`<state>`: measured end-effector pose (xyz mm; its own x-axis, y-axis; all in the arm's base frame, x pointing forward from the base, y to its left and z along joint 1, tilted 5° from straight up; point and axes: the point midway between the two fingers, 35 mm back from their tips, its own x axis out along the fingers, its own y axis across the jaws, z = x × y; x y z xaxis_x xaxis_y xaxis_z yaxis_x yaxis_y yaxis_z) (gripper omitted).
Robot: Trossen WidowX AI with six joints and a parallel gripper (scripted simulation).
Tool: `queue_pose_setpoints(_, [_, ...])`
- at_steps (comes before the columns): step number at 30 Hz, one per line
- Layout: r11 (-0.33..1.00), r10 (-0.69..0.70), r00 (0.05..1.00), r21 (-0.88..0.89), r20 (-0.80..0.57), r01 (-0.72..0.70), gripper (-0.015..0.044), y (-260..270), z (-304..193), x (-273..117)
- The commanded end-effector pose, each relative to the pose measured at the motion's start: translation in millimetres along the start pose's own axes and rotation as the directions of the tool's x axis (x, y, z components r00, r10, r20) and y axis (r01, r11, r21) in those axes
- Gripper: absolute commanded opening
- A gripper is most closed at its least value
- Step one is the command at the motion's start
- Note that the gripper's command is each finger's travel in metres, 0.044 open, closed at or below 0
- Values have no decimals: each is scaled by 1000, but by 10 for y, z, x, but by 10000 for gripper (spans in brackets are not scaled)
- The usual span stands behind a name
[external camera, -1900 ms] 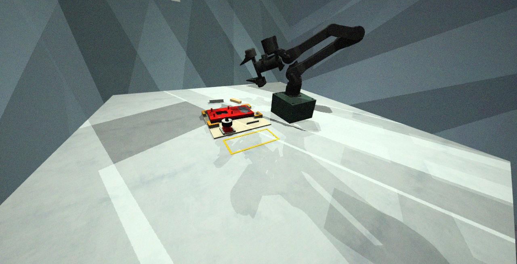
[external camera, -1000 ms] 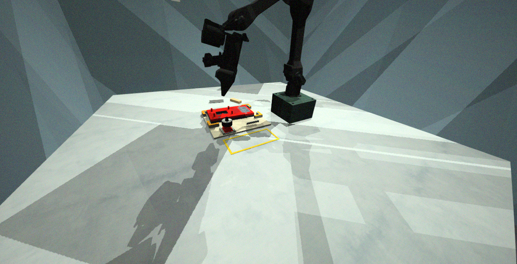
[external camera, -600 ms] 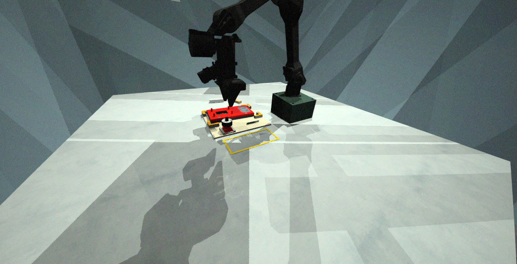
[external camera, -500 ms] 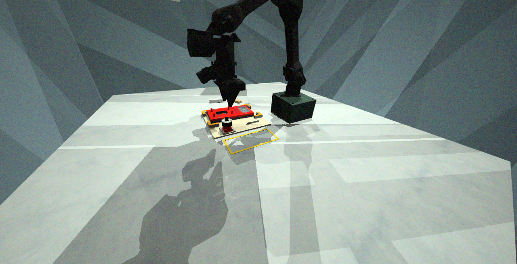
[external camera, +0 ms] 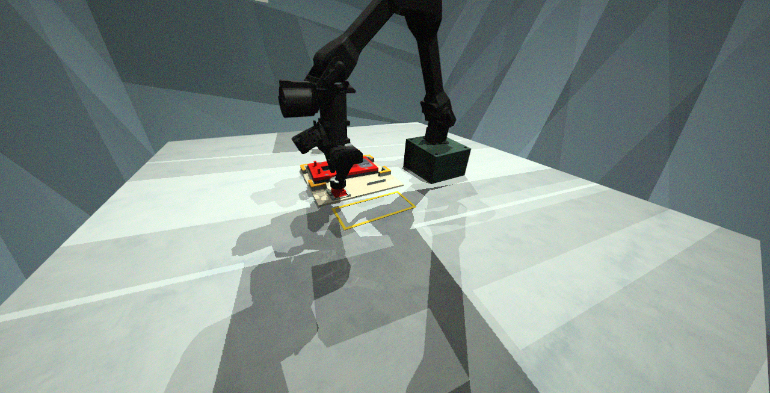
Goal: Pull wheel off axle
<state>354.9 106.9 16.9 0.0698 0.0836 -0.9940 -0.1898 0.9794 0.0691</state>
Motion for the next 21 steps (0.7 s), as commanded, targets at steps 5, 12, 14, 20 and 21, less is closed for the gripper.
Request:
queue_pose_setpoints(5, [1000,-1,1000,0,-17,1,274,4,-45,141])
queue_pose_setpoints(12, [1000,-1,1000,0,-17,1,188,4,-45,141])
queue_pose_setpoints(14, [1000,-1,1000,0,-17,1,175,4,-45,141])
queue_pose_setpoints(20, [1000,-1,1000,0,-17,1,56,3,-44,136])
queue_pose_setpoints(21, [1000,-1,1000,0,-17,1,30,3,-44,133])
